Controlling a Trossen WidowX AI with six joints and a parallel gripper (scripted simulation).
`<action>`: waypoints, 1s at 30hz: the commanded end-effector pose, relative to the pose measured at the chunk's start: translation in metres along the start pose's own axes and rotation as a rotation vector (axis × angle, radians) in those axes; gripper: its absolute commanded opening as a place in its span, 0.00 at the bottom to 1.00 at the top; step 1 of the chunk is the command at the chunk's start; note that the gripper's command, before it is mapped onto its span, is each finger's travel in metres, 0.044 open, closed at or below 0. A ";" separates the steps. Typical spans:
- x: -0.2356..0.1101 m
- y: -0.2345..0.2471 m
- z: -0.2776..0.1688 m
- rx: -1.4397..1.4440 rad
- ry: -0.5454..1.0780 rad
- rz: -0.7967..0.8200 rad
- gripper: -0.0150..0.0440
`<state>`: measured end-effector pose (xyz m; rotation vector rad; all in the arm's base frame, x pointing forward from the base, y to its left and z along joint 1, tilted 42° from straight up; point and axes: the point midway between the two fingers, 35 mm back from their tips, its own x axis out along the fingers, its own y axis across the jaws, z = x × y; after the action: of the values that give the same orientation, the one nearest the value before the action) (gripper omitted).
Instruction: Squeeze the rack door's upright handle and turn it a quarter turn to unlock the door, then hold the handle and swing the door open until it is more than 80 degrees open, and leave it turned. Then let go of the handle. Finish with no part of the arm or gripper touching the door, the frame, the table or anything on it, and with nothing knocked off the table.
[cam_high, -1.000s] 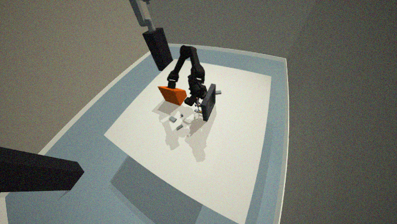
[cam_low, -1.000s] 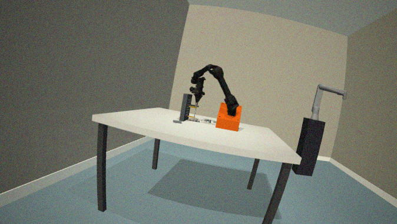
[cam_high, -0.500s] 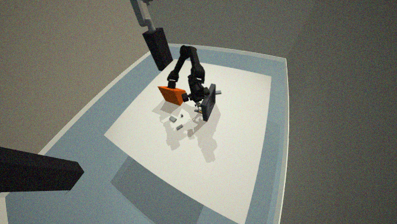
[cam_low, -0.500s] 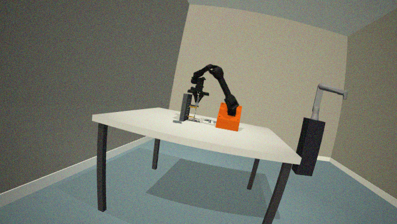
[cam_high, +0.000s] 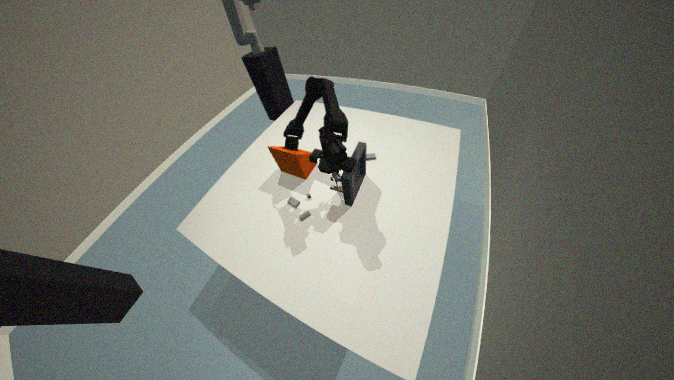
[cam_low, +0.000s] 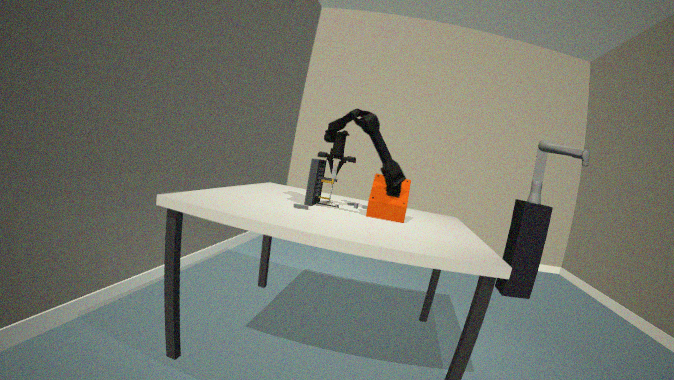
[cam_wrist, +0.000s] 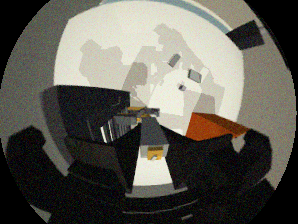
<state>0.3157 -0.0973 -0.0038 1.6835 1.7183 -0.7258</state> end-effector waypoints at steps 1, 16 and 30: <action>0.000 0.000 0.000 0.255 0.000 0.001 0.28; 0.000 0.000 0.000 0.328 0.000 0.001 0.28; 0.000 0.000 0.000 0.254 0.000 0.001 0.74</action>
<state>0.3153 -0.0981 -0.0039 1.8869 1.6694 -1.0373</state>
